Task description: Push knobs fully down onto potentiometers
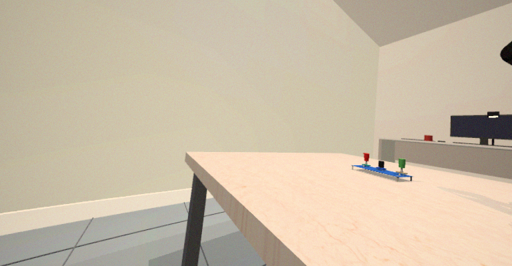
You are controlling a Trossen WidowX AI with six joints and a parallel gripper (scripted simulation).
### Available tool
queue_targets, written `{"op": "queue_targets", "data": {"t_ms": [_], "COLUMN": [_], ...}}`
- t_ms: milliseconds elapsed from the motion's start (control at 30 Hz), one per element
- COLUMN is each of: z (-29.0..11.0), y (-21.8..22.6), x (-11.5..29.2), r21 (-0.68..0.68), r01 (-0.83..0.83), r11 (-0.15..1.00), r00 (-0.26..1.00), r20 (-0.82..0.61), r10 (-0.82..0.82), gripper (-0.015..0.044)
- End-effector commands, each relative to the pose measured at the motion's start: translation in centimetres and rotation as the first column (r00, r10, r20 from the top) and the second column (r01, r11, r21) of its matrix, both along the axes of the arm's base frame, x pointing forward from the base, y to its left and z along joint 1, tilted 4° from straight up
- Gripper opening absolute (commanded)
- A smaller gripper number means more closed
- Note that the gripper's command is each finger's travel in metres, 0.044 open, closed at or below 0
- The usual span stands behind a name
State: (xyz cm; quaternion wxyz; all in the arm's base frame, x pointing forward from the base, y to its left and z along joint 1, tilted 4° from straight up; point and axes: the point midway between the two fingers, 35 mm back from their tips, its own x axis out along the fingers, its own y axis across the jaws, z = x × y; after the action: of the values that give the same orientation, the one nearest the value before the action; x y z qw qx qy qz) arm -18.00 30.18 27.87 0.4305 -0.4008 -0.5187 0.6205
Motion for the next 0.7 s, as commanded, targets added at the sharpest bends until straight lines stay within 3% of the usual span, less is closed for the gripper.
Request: {"op": "queue_targets", "data": {"t_ms": [0, 667], "z": [-0.3, -4.2], "y": [1.5, 6.1], "x": [2.0, 12.8], "r21": [-0.037, -0.289], "r01": [0.06, 0.349], "r11": [0.997, 0.891], "r00": [0.998, 0.896], "r20": [-0.021, -0.176], "r10": [-0.061, -0.408], "gripper": [0.0, 0.0]}}
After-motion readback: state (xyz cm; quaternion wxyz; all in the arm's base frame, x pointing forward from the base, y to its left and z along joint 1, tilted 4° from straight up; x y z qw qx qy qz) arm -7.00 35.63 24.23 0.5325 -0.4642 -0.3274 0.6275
